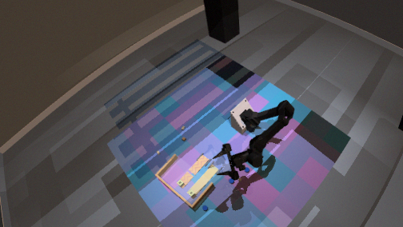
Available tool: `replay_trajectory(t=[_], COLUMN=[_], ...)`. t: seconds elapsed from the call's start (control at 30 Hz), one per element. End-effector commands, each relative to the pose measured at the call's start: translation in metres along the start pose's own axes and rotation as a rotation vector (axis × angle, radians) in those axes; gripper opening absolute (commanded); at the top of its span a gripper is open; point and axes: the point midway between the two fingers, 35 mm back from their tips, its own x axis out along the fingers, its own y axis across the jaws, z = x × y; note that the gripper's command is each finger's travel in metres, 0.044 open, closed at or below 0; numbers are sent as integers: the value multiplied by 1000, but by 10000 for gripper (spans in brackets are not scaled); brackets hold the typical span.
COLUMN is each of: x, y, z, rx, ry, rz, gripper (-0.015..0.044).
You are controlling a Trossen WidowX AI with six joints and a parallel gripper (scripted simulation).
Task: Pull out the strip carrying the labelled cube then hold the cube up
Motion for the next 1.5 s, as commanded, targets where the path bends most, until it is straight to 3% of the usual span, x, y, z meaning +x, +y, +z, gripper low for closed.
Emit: replay_trajectory(t=[0.0,0.3,0.57,1.37,1.47], x=[2,44,12,1,9], y=[-1,-63,-123,-132,-124], z=[-2,-98,-156,-161,-164], rx=[-2,42,343,419,402], ry=[6,362,614,635,690], rz=[5,255,527,582,595], gripper=[400,400,400,400,321])
